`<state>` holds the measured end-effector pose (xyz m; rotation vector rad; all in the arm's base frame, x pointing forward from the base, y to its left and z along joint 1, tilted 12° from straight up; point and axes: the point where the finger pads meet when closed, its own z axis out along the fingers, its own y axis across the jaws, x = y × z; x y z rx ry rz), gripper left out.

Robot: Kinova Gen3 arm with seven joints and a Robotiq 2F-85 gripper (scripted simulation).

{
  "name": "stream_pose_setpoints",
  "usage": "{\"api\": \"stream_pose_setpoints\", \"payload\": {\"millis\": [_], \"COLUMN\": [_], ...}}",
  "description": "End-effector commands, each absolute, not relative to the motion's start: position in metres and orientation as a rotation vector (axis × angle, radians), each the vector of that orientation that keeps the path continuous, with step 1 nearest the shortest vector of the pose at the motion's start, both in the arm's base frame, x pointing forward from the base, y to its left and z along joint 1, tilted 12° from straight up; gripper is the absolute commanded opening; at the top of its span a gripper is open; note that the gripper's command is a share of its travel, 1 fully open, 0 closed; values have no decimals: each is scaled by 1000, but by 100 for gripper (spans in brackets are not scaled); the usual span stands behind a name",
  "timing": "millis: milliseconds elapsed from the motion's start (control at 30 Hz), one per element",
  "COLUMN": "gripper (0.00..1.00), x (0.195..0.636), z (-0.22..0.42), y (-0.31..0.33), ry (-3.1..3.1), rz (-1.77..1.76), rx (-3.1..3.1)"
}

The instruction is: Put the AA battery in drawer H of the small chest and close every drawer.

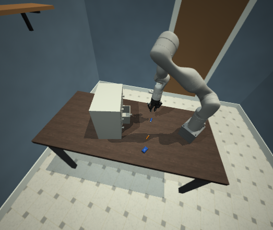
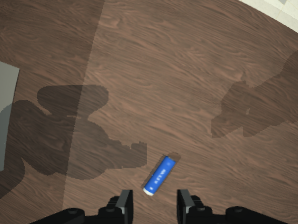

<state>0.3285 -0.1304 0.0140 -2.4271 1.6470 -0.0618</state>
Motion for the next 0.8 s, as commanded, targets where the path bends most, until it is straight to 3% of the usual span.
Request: {"api": "stream_pose_setpoints", "payload": {"millis": [0,767], "gripper": [33,33], "x": [325,328], "z": [7,-24], "y": [-129,-119], "ry": [1686,2162], "rz": [-37,26], "rx": [-2411,-1993]}}
